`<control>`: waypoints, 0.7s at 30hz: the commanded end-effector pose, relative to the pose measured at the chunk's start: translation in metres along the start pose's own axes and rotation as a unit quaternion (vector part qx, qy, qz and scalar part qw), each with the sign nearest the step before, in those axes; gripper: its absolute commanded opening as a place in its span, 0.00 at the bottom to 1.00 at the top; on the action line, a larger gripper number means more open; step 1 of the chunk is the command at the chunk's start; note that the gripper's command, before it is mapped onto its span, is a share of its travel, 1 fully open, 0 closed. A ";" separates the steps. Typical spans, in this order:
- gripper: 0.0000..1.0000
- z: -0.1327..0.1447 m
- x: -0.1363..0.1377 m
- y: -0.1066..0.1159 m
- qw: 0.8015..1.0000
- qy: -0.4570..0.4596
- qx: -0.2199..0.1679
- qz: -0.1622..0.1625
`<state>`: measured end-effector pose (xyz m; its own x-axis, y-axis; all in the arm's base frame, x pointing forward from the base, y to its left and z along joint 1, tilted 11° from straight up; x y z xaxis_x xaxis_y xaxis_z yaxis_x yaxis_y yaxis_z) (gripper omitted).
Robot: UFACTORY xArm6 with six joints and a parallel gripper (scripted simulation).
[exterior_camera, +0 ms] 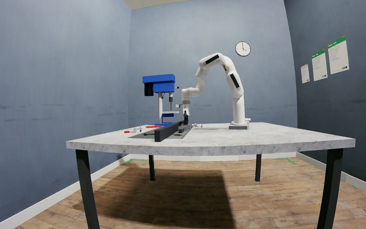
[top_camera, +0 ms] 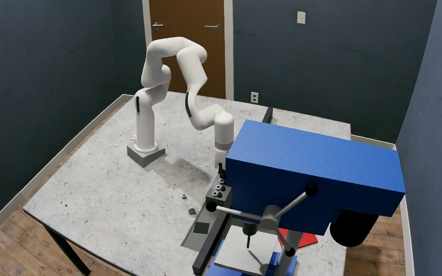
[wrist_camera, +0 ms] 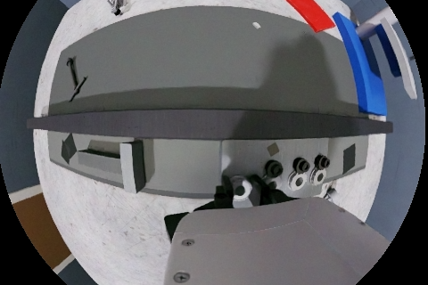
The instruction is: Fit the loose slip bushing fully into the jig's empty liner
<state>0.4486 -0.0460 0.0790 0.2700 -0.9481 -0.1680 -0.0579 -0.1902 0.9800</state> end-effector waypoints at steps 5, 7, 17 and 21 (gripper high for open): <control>0.26 -0.001 0.001 0.001 1.000 0.000 0.002 0.001; 0.26 -0.001 0.001 0.001 1.000 0.000 0.002 0.001; 0.36 -0.001 0.001 0.001 1.000 0.000 0.002 0.001; 0.36 -0.001 0.001 0.001 1.000 0.000 0.002 0.001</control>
Point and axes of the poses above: the point where the finger pads meet when closed, its own y axis back along the fingers, its own x axis across the jaws, z = x × y, the point moved 4 cm from there along y, back along the fingers, and after that the axes turned 12 degrees about y, right-handed, at the moved point
